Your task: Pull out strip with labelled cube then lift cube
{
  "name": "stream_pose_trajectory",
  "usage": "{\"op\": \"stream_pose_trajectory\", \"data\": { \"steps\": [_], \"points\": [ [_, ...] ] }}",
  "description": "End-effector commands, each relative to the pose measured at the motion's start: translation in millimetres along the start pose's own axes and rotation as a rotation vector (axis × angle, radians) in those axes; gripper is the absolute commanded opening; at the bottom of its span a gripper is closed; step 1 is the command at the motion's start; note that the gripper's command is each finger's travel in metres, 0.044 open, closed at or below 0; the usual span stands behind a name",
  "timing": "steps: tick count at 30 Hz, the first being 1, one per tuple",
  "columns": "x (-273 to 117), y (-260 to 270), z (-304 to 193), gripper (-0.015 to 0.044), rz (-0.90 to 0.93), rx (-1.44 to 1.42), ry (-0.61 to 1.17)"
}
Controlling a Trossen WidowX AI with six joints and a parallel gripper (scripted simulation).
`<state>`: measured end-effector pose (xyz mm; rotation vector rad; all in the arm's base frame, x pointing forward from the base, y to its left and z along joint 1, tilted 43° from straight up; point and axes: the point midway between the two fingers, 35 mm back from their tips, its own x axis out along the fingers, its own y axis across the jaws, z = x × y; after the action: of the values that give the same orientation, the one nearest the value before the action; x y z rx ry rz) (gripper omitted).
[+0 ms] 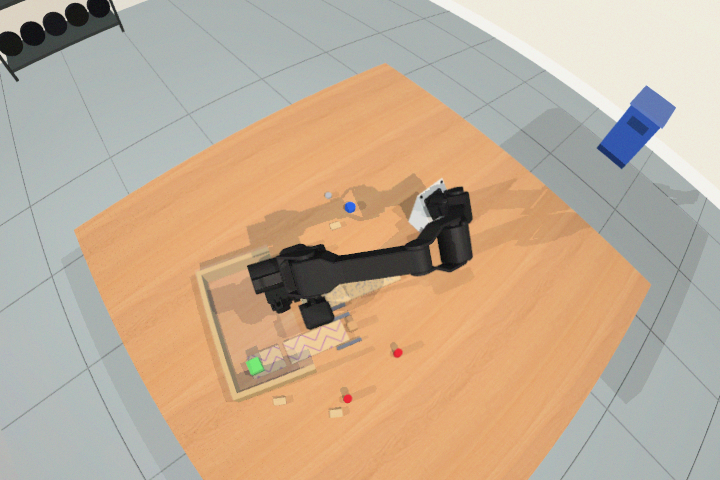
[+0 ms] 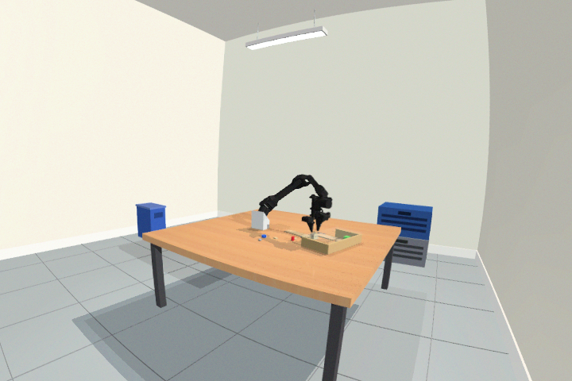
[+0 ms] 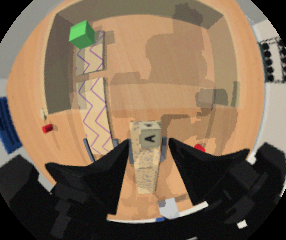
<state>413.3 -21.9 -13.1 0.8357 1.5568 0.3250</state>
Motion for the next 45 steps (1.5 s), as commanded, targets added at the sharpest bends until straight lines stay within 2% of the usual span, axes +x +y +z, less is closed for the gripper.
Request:
{"op": "stream_pose_trajectory", "data": {
  "steps": [1, 23, 27, 34, 38, 45],
  "points": [
    [10, -2, -1, 0.0250, 0.004, 0.012, 0.008],
    [36, -2, -2, 0.0250, 0.006, 0.012, 0.009],
    [33, -1, -1, 0.0145, 0.002, 0.003, 0.005],
    [33, -1, -1, 0.0098, 0.002, 0.003, 0.005],
    [31, -2, -4, 0.0000, 0.002, 0.003, 0.005],
    [9, -10, -31, 0.0000, -0.002, 0.003, 0.008]
  ]
}}
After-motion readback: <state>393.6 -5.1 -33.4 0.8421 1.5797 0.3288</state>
